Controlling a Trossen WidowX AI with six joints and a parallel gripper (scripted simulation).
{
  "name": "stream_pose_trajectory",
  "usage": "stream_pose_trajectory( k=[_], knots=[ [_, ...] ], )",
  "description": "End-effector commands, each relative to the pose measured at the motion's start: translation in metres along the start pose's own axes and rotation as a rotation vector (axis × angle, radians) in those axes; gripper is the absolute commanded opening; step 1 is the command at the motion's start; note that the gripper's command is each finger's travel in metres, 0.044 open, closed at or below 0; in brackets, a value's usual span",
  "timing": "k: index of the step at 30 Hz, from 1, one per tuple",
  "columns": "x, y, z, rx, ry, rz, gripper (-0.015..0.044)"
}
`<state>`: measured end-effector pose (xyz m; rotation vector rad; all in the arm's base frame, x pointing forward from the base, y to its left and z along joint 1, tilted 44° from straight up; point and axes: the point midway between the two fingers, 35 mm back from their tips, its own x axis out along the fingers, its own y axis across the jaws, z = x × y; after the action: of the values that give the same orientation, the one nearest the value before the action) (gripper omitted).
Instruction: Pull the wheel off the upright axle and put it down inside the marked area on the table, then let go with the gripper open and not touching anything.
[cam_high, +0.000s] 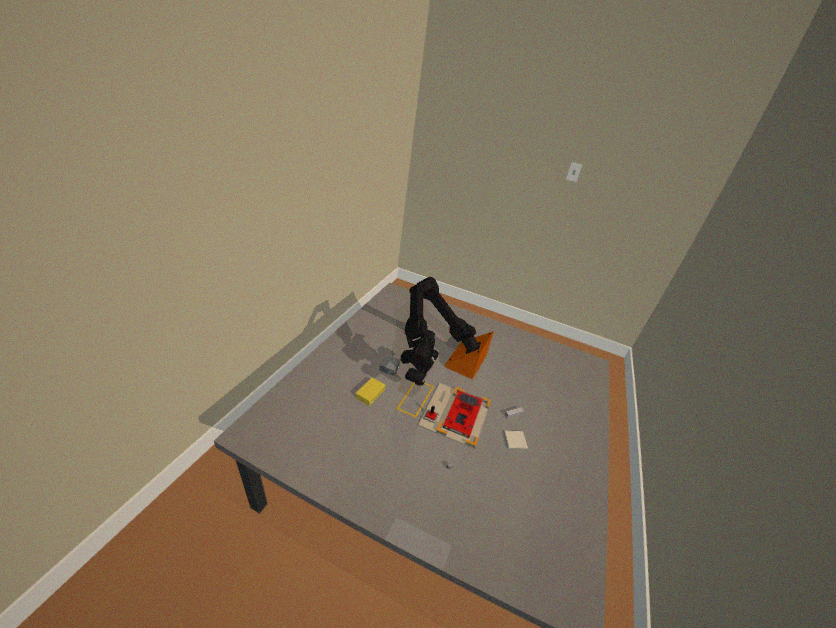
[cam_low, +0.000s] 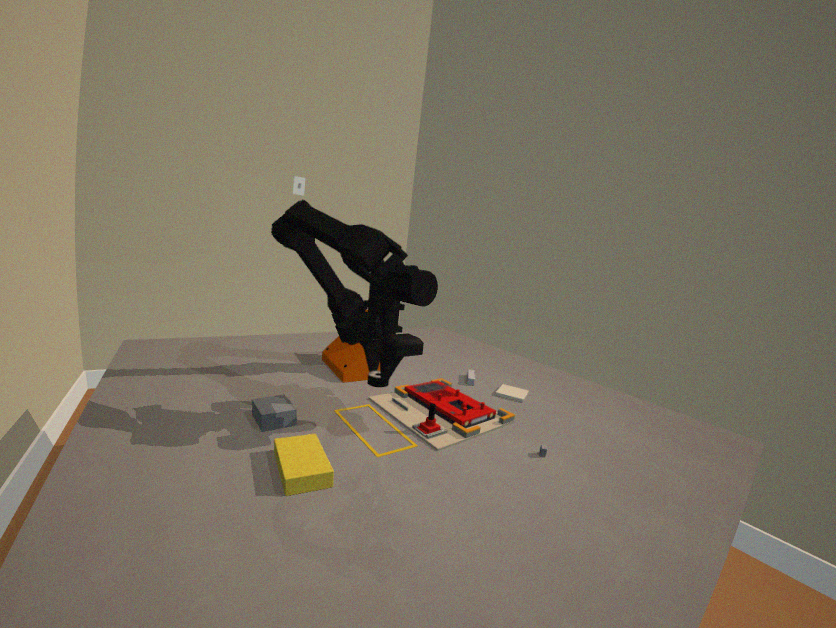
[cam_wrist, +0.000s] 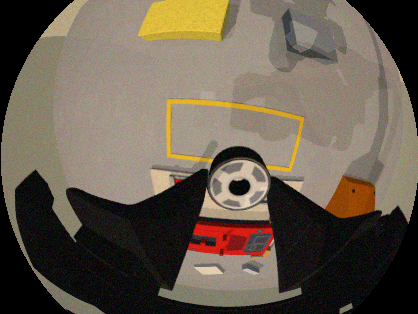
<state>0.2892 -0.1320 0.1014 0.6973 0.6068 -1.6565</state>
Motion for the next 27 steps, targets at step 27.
stream_pose_trajectory(
  k=[27],
  knots=[
    [0.098,-0.004,0.004,0.000,-0.009,-0.006,0.0000]
  ],
)
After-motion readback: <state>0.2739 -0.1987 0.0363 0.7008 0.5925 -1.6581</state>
